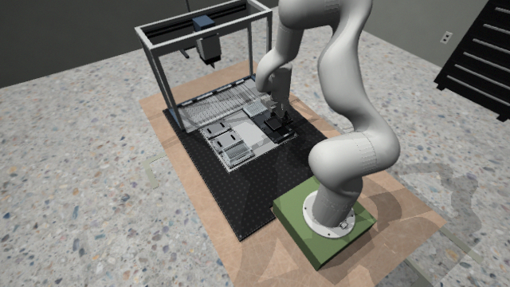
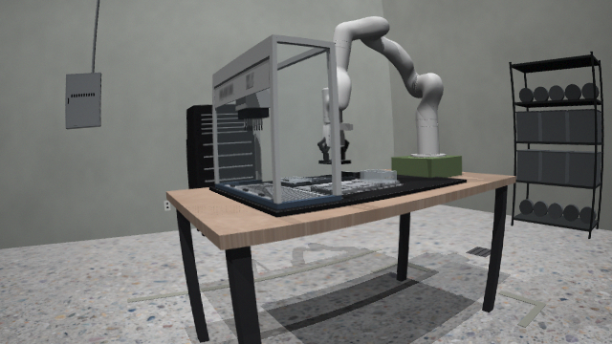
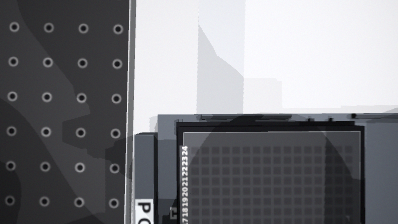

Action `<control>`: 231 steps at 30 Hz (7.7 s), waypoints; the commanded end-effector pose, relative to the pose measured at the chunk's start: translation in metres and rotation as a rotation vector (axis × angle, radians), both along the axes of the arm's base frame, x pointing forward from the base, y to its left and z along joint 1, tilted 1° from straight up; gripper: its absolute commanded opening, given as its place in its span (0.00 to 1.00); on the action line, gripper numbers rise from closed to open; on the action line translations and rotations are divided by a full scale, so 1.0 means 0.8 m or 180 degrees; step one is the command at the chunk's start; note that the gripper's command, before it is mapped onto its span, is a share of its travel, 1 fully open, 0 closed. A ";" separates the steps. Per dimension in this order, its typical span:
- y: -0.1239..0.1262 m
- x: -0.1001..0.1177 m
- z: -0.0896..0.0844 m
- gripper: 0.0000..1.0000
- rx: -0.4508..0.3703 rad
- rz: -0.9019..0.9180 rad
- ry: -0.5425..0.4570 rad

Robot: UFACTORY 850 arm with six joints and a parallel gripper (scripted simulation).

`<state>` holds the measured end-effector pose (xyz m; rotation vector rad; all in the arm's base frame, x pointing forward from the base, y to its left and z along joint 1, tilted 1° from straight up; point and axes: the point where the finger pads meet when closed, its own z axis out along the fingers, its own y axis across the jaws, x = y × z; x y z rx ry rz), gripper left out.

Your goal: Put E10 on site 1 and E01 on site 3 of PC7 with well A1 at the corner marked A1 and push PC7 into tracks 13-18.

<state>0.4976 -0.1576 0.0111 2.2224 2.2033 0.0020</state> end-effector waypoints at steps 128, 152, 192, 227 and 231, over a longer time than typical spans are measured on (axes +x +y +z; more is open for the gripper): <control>-0.001 0.001 -0.047 1.00 -0.0001 0.0000 -0.0004; 0.000 0.001 -0.006 1.00 -0.0001 0.0000 -0.0004; 0.000 0.000 0.065 1.00 -0.0001 0.0000 -0.0004; 0.097 0.098 0.055 1.00 0.0000 -0.0093 -0.0005; 0.114 0.116 0.053 1.00 0.0001 -0.0093 -0.0006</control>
